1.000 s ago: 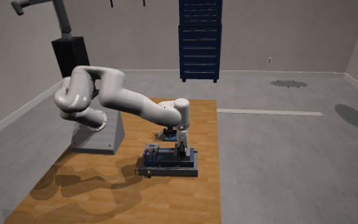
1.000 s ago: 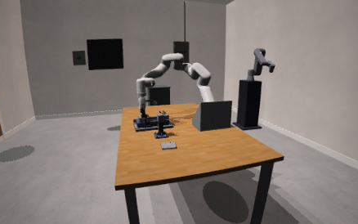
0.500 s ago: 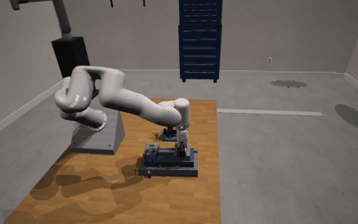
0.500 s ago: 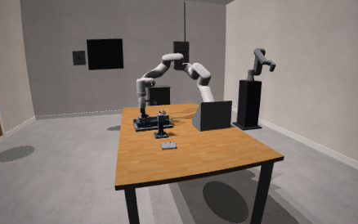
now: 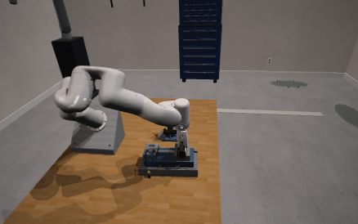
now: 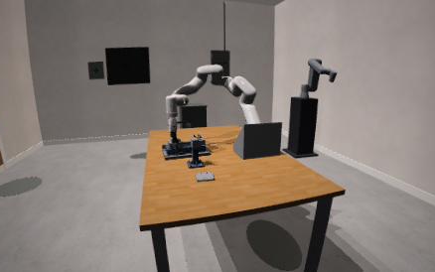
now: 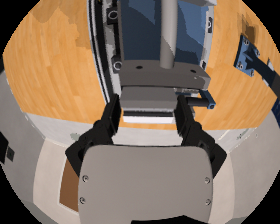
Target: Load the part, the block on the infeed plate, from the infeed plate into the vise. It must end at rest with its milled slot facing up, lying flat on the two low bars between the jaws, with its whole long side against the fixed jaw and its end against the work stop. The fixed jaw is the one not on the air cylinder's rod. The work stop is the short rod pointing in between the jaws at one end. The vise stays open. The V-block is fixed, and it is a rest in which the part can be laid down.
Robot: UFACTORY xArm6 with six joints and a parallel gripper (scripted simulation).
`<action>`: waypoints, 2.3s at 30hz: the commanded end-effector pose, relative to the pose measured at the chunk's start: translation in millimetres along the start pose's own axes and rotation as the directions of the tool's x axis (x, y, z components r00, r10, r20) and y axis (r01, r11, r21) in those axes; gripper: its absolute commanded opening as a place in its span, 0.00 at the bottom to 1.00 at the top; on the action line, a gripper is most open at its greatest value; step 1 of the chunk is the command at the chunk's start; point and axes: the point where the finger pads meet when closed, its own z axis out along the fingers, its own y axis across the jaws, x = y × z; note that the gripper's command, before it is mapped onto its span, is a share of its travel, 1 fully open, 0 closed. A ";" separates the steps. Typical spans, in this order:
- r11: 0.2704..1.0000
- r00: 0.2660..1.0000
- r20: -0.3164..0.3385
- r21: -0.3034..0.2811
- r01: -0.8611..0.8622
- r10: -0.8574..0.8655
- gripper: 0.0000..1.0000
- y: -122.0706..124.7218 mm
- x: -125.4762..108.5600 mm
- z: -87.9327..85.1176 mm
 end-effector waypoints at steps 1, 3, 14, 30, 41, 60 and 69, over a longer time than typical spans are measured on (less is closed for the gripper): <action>1.000 1.000 0.004 0.000 -0.001 0.001 0.81 -0.4 -1.2 -1.5; 1.000 1.000 0.004 0.000 -0.001 0.001 0.81 -0.4 -1.2 -1.5; 1.000 1.000 0.004 0.000 -0.001 0.001 0.81 -0.4 -1.2 -1.5; 1.000 1.000 0.004 0.000 -0.001 0.001 0.81 -0.4 -1.2 -11.8; 1.000 1.000 0.004 0.000 -0.001 0.001 0.81 -0.4 -1.1 -37.3; 1.000 1.000 0.004 0.000 -0.001 0.001 0.81 -0.4 -1.0 -77.1; 1.000 1.000 0.004 0.000 -0.001 0.001 0.00 -0.4 -0.9 -79.2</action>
